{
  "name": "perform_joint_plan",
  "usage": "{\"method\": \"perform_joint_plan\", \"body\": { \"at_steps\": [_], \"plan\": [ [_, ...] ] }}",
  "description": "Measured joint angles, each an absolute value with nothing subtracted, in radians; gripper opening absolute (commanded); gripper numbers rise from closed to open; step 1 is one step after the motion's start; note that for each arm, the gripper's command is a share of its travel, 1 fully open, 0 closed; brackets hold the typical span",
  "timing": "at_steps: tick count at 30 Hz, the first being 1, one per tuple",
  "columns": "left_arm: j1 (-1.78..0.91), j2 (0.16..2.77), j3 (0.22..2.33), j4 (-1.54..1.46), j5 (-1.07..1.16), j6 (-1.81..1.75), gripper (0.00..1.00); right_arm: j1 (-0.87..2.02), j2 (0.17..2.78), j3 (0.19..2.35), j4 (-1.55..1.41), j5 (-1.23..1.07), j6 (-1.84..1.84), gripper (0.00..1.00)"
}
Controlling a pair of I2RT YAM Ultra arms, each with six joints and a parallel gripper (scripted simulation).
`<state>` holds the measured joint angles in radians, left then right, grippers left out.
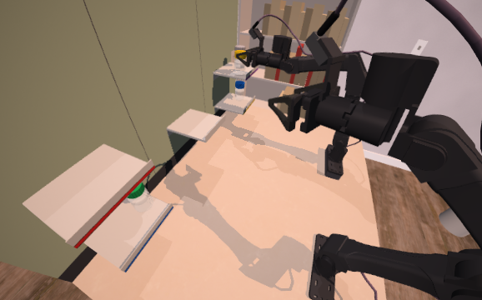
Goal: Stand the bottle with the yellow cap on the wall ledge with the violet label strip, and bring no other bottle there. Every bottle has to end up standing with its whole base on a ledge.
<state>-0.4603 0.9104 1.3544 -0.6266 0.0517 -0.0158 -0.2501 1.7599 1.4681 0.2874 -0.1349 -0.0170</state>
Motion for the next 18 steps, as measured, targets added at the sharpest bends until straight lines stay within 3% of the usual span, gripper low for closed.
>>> {"method": "perform_joint_plan", "body": {
  "at_steps": [18],
  "plan": [
    [-0.46, 0.91, 1.354, -0.627, 0.052, -0.016, 0.89, -0.264, 1.629, 1.317, 0.334, -0.156, -0.011, 0.7]
  ]
}}
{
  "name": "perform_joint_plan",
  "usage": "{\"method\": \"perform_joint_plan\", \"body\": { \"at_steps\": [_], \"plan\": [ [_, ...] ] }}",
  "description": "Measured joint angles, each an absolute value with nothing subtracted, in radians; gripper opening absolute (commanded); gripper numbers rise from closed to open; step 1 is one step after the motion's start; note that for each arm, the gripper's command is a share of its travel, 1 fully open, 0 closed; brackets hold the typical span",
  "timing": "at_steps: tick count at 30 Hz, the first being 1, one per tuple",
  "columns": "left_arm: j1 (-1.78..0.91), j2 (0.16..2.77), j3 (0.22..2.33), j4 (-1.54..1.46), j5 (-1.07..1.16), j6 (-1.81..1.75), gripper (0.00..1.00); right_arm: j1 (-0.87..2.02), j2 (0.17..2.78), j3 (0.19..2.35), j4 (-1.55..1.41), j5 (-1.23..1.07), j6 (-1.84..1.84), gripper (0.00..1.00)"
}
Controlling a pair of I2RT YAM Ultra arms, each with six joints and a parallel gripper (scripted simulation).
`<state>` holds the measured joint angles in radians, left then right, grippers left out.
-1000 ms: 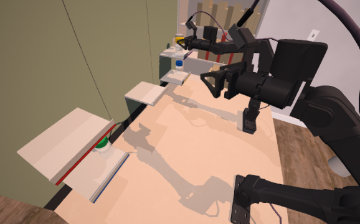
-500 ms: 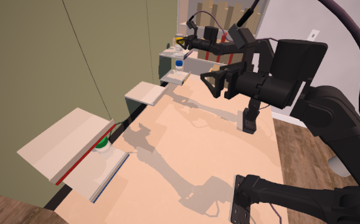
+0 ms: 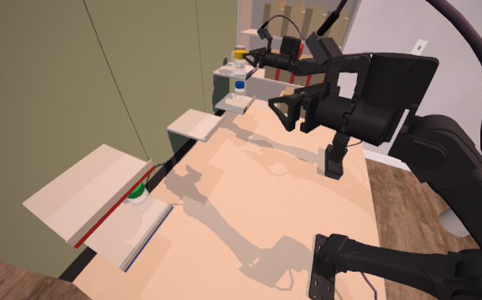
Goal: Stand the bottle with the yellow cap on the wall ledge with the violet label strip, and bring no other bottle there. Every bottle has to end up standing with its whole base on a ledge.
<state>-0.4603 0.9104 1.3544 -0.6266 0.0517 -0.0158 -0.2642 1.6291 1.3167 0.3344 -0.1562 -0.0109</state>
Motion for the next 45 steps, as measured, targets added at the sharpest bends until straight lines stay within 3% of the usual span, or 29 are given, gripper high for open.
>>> {"method": "perform_joint_plan", "body": {
  "at_steps": [7, 11, 12, 14, 16, 45],
  "plan": [
    [-0.46, 0.91, 1.354, -0.627, 0.052, -0.016, 0.89, -0.297, 1.406, 1.099, 0.295, -0.183, -0.01, 0.7],
    [-0.46, 0.91, 1.354, -0.627, 0.052, -0.016, 0.89, -0.302, 1.343, 1.079, 0.302, -0.191, -0.012, 0.7],
    [-0.46, 0.91, 1.354, -0.627, 0.052, -0.016, 0.89, -0.302, 1.341, 1.079, 0.305, -0.192, -0.012, 0.81],
    [-0.46, 0.91, 1.354, -0.627, 0.052, -0.016, 0.89, -0.302, 1.343, 1.077, 0.306, -0.197, -0.009, 0.81],
    [-0.46, 0.91, 1.354, -0.627, 0.052, -0.016, 0.89, -0.302, 1.342, 1.078, 0.307, -0.202, -0.005, 1.0],
    [-0.46, 0.91, 1.354, -0.627, 0.052, -0.016, 0.89, -0.302, 1.359, 1.028, 0.427, -0.226, 0.116, 1.0]
  ]
}}
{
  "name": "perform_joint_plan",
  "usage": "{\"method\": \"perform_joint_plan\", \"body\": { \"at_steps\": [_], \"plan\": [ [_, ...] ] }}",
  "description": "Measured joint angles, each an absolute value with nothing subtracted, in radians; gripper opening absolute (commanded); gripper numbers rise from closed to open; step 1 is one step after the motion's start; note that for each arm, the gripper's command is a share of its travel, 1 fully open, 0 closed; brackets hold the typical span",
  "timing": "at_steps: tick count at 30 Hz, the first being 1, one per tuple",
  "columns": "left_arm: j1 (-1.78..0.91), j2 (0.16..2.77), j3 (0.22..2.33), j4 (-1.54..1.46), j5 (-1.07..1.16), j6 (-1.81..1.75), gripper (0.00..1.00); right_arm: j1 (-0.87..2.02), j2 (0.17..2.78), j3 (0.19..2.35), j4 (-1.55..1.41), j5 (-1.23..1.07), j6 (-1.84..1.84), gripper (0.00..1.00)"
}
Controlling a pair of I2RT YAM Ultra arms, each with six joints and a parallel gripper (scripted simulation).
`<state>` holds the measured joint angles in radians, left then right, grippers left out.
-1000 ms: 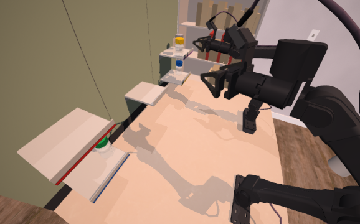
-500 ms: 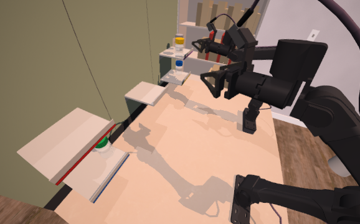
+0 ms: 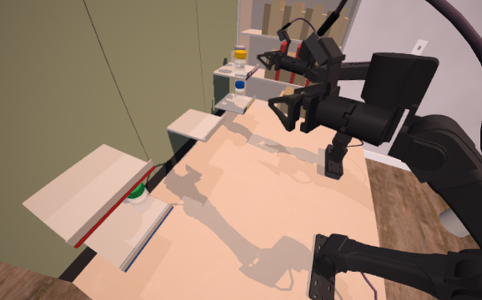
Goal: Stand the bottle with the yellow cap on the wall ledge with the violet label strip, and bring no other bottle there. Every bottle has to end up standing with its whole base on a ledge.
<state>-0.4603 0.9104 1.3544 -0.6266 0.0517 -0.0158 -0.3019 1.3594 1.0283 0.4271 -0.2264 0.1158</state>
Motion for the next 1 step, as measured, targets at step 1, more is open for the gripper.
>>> {"method": "perform_joint_plan", "body": {
  "at_steps": [1],
  "plan": [
    [-0.46, 0.91, 1.354, -0.627, 0.052, -0.016, 0.89, -0.302, 1.359, 1.028, 0.427, -0.226, 0.116, 1.0]
  ]
}}
